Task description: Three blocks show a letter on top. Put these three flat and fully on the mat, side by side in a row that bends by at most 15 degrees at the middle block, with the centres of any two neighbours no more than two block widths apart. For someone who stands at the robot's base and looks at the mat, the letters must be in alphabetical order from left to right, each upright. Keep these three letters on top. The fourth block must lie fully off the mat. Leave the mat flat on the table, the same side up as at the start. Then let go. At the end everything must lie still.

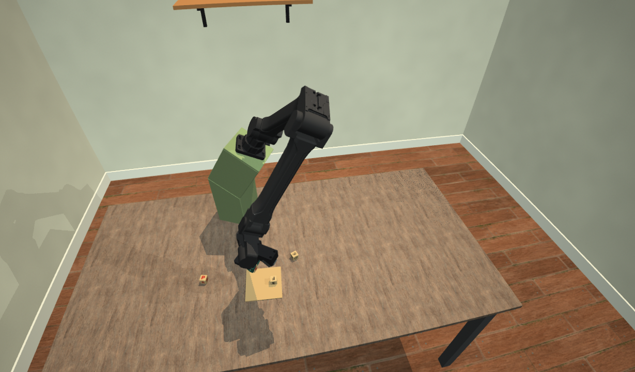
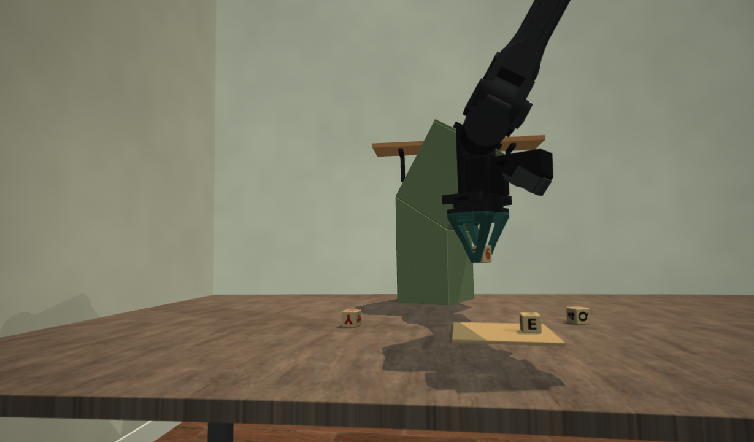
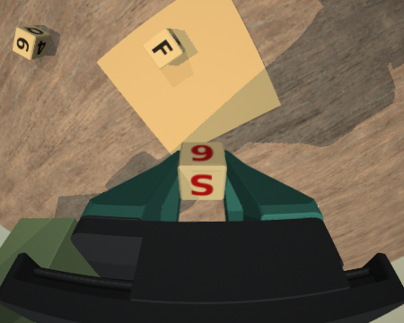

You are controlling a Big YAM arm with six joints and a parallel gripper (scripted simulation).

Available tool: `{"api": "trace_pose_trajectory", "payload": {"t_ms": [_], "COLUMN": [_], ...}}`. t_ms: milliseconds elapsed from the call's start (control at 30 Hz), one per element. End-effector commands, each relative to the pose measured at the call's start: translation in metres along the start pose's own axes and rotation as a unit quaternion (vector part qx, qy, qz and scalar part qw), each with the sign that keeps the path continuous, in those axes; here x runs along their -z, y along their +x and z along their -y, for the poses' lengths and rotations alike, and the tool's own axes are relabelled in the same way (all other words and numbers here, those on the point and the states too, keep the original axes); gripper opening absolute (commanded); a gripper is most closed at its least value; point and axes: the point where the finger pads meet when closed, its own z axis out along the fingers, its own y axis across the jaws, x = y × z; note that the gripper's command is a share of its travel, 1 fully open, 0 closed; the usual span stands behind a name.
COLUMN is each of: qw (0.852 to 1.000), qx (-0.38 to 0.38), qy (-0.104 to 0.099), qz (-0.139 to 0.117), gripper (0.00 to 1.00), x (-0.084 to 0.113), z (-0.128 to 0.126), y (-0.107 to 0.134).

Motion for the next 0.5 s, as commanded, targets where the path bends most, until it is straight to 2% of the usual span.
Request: {"api": "trace_pose_trajectory", "payload": {"t_ms": [0,100,167,200,267,467], "qw": [0.99,0.978,0.978,0.964,0.951,0.901], "qx": [-0.139,-0.209,-0.209,-0.264,-0.308,-0.433], "qy": [0.01,0.006,0.006,0.005,0.004,0.01], "qz": [0.007,0.005,0.005,0.006,0.004,0.011], "gripper": [0.2,0.2,0.2,0.2,0.2,0.2], "x": [0.008,0.006,0.006,0.002,-0.001,0.009], "z": [0.019,0.014,0.014,0.007,0.006,0.016], "y": [0.002,0.011,0.011,0.003,0.008,0.007]}}
